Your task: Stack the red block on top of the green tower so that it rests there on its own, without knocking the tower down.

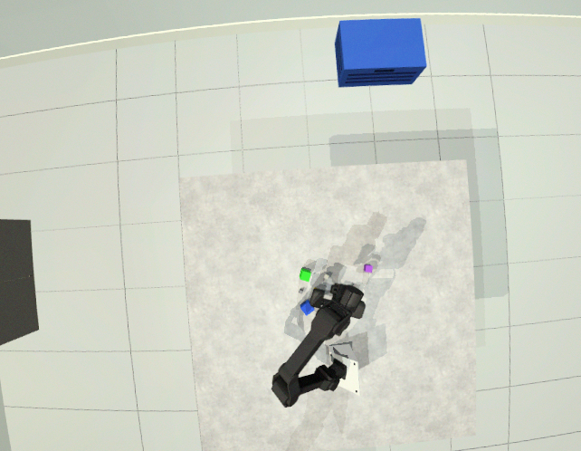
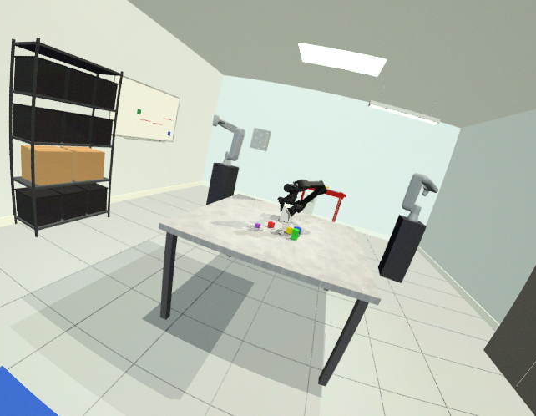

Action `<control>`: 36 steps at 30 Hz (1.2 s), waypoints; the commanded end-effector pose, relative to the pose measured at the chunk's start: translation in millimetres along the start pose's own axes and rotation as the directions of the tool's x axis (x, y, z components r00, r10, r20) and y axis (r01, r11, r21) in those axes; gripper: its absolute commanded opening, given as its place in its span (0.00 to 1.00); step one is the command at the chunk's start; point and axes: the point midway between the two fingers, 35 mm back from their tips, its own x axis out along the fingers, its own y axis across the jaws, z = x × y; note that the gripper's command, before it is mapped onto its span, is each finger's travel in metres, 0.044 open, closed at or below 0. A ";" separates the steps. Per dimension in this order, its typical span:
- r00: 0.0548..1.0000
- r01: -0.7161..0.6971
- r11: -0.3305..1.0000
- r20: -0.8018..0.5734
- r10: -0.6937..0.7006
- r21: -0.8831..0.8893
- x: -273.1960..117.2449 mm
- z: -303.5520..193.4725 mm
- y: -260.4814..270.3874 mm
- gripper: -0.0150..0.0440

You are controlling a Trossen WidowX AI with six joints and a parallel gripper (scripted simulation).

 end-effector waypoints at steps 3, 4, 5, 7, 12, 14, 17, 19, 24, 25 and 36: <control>0.999 0.001 1.000 -0.053 0.000 0.022 16.7 3.9 -47.6 1.00; 0.998 -0.002 1.000 -0.063 0.003 0.027 19.4 3.8 -55.0 1.00; 0.997 -0.004 0.999 -0.073 0.007 0.032 22.1 3.5 -62.3 1.00; 0.995 -0.012 0.999 -0.094 0.016 0.045 27.7 2.7 -75.9 1.00; 0.989 -0.031 0.997 -0.140 0.041 0.072 38.3 -4.8 -95.5 1.00; 0.989 -0.031 0.997 -0.140 0.041 0.072 38.3 -4.8 -95.5 1.00; 0.989 -0.031 0.997 -0.140 0.041 0.072 34.1 -2.5 -97.1 1.00; 0.989 -0.031 0.997 -0.140 0.041 0.072 38.5 -2.7 -97.0 1.00; 0.989 -0.031 0.997 -0.139 0.041 0.072 68.0 -5.9 -95.7 1.00; 0.989 -0.032 0.997 -0.140 0.042 0.072 76.6 -7.5 -95.2 1.00; 0.989 -0.033 0.997 -0.140 0.043 0.072 90.9 -10.8 -94.2 1.00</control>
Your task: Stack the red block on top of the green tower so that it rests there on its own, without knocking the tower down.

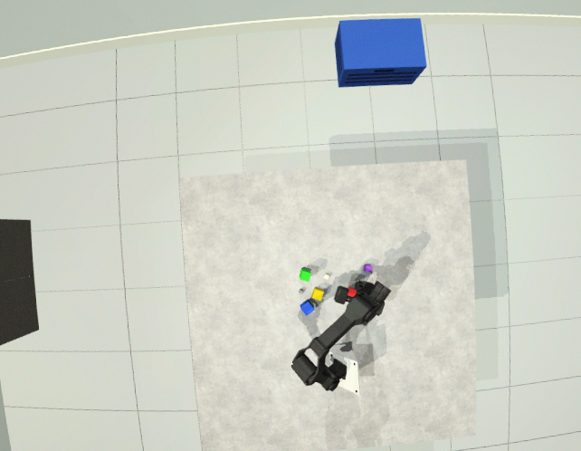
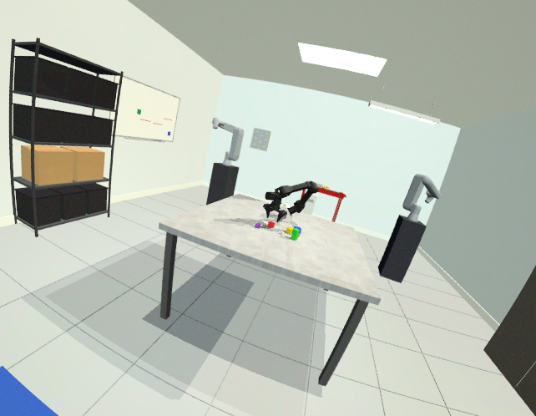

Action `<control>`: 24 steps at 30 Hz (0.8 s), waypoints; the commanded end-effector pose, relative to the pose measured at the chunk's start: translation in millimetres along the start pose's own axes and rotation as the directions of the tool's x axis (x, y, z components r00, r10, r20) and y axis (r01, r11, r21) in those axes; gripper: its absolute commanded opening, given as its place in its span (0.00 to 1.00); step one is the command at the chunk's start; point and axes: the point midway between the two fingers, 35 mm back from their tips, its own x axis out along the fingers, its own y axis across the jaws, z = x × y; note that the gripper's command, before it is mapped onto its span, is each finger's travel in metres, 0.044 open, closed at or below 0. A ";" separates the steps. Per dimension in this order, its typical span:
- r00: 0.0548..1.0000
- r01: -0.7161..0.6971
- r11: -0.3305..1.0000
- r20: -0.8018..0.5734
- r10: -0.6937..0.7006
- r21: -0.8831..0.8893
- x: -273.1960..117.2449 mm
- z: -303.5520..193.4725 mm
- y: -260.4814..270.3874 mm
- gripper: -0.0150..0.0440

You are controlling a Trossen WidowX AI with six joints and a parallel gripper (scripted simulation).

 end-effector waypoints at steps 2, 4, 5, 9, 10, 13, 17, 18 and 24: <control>1.000 -0.006 1.000 -0.006 0.006 0.009 7.4 -1.7 0.1 1.00; 1.000 -0.006 1.000 -0.006 0.006 0.009 10.6 -1.6 0.1 1.00; 1.000 -0.006 1.000 -0.006 0.006 0.009 12.2 -1.5 0.1 1.00; 1.000 -0.006 1.000 -0.006 0.006 0.009 18.8 -1.4 0.2 1.00; 1.000 -0.006 1.000 -0.006 0.006 0.009 20.4 -1.4 0.2 1.00; 1.000 -0.006 1.000 -0.006 0.006 0.009 25.3 -1.4 0.3 1.00; 1.000 -0.007 1.000 -0.006 0.007 0.009 31.8 -1.6 0.4 1.00; 1.000 -0.007 1.000 -0.006 0.007 0.009 33.4 -1.7 0.5 1.00; 1.000 -0.007 1.000 -0.006 0.007 0.009 43.0 -2.3 0.7 1.00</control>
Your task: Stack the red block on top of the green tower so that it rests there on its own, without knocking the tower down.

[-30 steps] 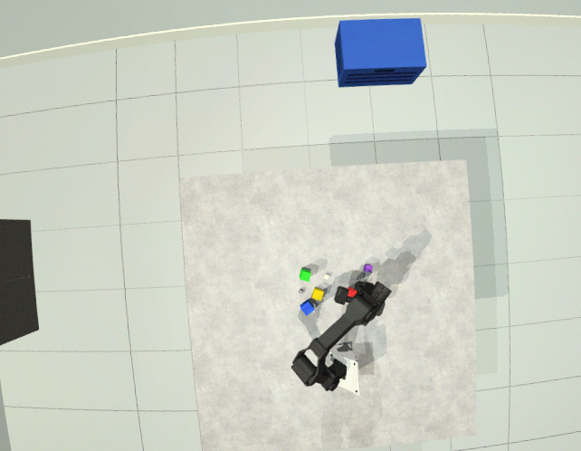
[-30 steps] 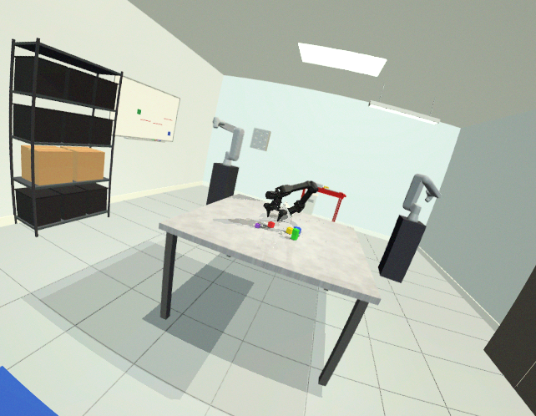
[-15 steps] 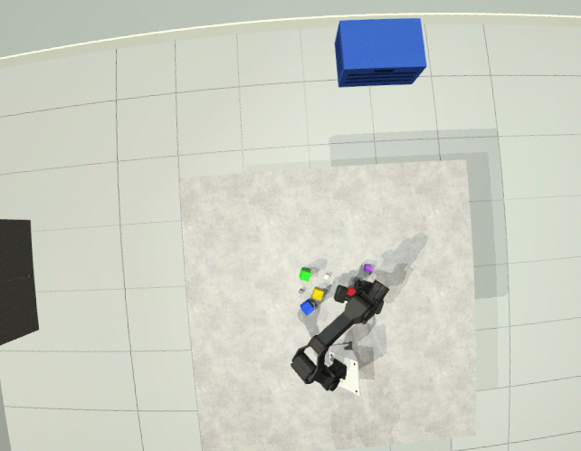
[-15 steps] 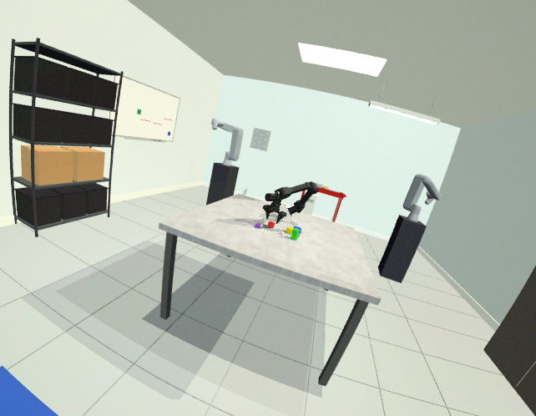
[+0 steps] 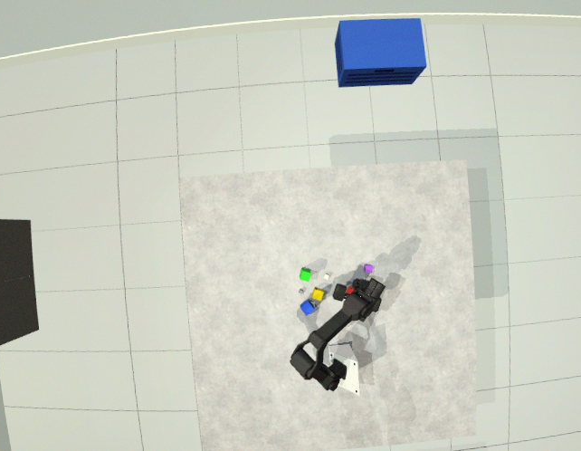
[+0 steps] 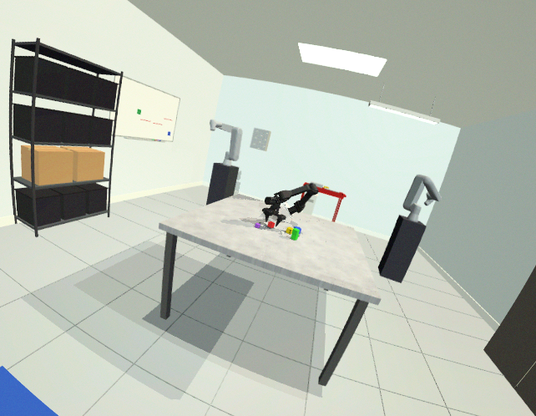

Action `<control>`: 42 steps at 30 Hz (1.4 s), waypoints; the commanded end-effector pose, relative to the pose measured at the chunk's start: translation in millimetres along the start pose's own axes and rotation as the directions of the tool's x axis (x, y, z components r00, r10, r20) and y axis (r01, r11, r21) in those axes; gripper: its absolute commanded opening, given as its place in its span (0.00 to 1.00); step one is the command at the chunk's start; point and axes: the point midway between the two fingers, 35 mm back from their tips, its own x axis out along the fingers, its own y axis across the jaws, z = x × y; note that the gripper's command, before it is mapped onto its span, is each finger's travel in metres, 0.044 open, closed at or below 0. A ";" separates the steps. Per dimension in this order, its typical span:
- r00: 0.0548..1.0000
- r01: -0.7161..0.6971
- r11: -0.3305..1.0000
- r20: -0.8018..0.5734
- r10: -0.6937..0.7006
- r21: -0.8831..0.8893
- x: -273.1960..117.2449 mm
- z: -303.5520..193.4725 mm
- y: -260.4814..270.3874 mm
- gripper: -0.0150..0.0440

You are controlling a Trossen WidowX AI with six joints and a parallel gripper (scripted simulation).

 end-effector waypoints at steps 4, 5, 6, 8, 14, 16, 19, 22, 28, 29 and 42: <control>1.000 -0.007 1.000 -0.013 0.007 0.013 13.3 -4.0 -0.9 1.00; 1.000 -0.007 1.000 -0.013 0.007 0.013 13.3 -4.0 -0.9 1.00; 1.000 -0.007 1.000 -0.013 0.007 0.013 13.3 -4.0 -0.9 1.00; 1.000 -0.007 1.000 -0.013 0.007 0.013 13.3 -4.0 -0.9 1.00; 1.000 -0.007 1.000 -0.013 0.007 0.013 13.3 -4.0 -0.9 1.00; 1.000 -0.007 1.000 -0.013 0.007 0.013 13.3 -4.0 -0.9 1.00; 1.000 -0.007 1.000 -0.013 0.007 0.013 13.3 -4.0 -0.9 1.00; 1.000 -0.007 1.000 -0.013 0.007 0.013 12.1 -4.0 -0.9 1.00; 1.000 -0.007 1.000 -0.013 0.007 0.013 12.1 -4.0 -0.9 0.73; 1.000 -0.007 1.000 -0.013 0.007 0.013 12.1 -4.0 -0.9 0.69; 1.000 -0.006 1.000 -0.013 0.007 0.013 8.6 -3.8 -1.0 0.34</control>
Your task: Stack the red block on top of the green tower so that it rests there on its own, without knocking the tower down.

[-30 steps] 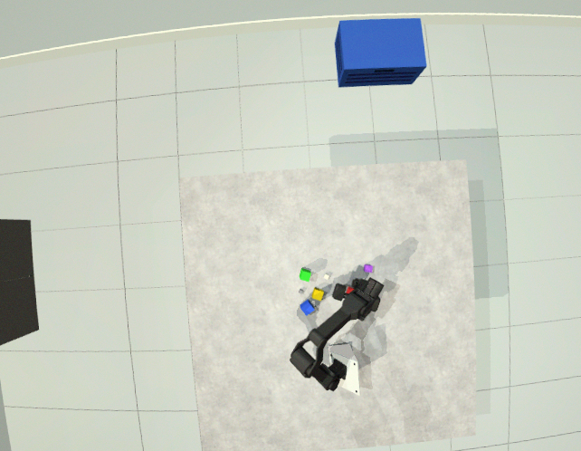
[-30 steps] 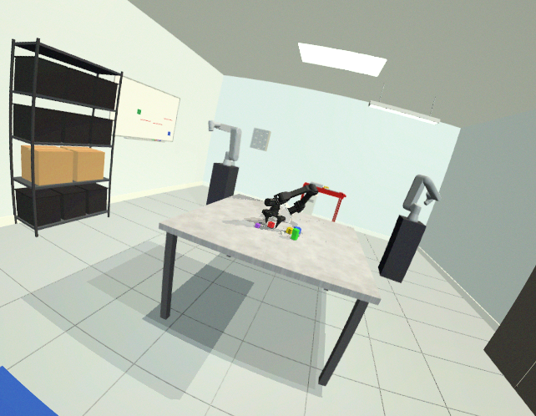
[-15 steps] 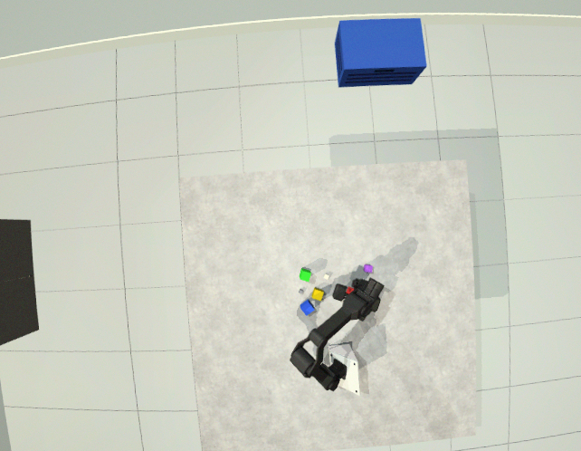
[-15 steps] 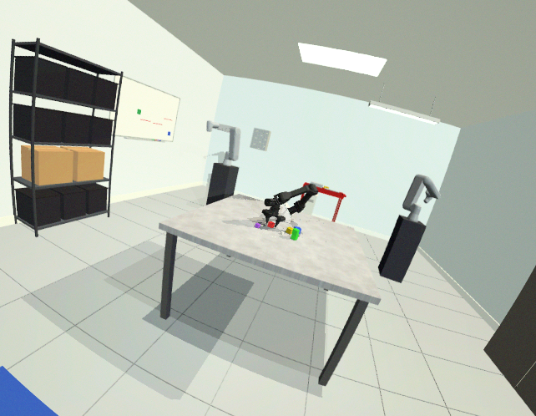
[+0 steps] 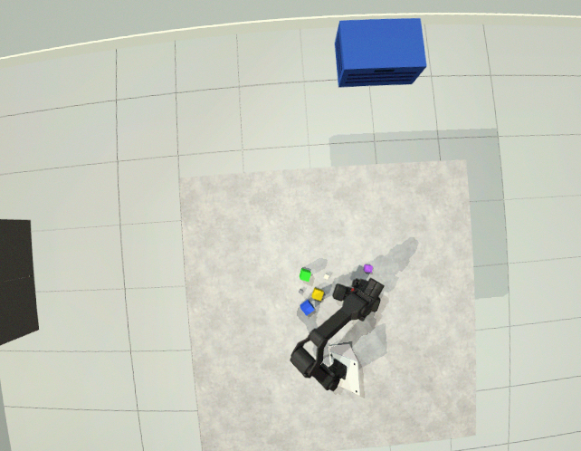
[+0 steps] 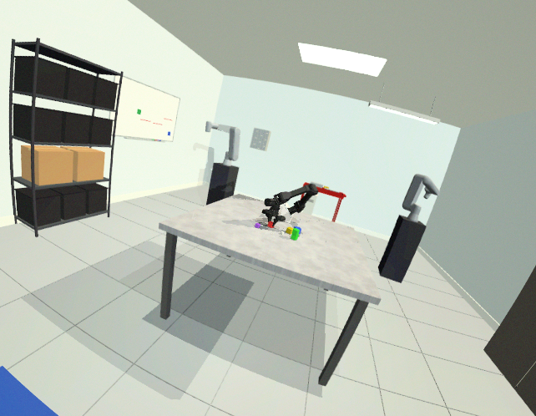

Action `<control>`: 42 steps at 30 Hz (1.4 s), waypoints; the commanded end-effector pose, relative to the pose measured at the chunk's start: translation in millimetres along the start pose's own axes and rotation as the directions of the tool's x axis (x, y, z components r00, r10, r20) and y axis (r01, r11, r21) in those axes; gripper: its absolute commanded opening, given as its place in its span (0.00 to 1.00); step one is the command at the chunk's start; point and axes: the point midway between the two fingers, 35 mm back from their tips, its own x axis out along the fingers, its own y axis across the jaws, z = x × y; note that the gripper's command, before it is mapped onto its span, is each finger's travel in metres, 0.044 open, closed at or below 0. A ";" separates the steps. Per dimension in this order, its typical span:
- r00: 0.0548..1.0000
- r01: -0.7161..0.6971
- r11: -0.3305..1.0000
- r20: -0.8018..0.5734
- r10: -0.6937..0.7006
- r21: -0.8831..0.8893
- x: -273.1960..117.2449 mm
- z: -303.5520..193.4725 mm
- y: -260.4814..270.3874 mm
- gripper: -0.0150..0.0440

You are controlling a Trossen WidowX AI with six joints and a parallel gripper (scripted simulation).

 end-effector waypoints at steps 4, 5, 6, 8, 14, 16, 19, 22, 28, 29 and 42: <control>1.000 -0.001 1.000 -0.001 0.001 0.002 -19.4 0.6 -0.1 0.25; 1.000 -0.001 1.000 -0.001 0.001 0.002 -25.3 0.7 -0.2 0.25; 1.000 -0.001 1.000 -0.001 0.001 0.002 -30.9 0.6 -0.3 0.25; 1.000 0.000 1.000 -0.001 0.000 0.002 -40.0 0.6 -0.4 0.25; 1.000 0.001 1.000 0.000 -0.001 0.002 -68.7 0.7 -0.6 0.25; 1.000 0.001 1.000 0.000 -0.001 0.002 -78.3 0.7 -0.7 0.25; 1.000 0.001 1.000 0.000 -0.001 0.002 -92.7 0.7 -0.8 0.25; 1.000 0.002 1.000 0.000 -0.002 0.003 -107.1 0.7 -0.9 0.25; 1.000 0.002 1.000 0.000 -0.002 0.003 -115.7 0.6 -0.9 0.25; 1.000 -0.003 1.000 0.004 0.003 0.011 -111.9 1.1 -2.1 0.25; 0.999 0.046 0.999 0.004 -0.046 -0.005 -118.4 16.7 47.3 0.25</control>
